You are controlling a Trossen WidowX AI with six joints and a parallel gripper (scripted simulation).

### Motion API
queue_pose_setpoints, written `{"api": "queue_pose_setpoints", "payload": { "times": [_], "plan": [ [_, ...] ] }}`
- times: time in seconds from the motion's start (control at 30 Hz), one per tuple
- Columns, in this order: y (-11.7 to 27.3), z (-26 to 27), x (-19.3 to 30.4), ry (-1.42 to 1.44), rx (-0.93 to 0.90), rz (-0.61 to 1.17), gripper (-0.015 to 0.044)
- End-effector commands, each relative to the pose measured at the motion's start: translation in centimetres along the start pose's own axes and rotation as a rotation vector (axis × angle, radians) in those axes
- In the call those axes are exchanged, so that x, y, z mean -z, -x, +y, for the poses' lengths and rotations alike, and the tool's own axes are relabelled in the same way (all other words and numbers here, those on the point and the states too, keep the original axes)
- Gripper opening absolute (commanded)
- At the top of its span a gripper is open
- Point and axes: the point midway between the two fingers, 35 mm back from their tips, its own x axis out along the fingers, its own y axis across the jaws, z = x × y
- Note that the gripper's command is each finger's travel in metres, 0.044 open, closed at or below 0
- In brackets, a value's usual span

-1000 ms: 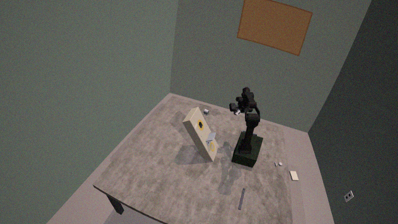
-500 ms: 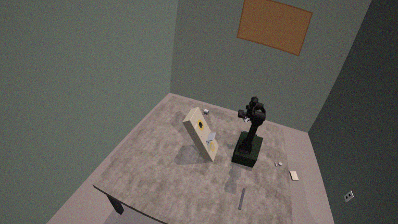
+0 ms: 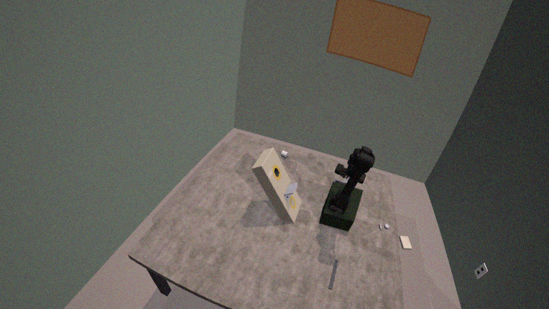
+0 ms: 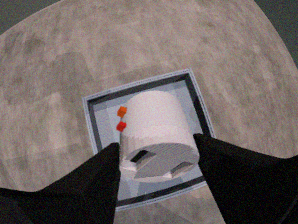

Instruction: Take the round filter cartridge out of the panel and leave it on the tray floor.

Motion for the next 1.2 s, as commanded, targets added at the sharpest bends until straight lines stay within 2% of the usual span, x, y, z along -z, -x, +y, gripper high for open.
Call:
{"api": "queue_pose_setpoints", "payload": {
  "times": [0.0,0.47,0.63,1.17],
  "plan": [
    [-0.5,-0.3,0.0,-0.014,0.012,-0.009,0.0000],
    [-6.2,-0.3,3.3,-0.014,0.013,-0.009,0.0000],
    [-6.7,-0.3,3.7,-0.014,0.013,-0.008,0.0000],
    [-6.3,-0.2,3.6,-0.015,0.007,-0.003,0.0420]
  ]
}}
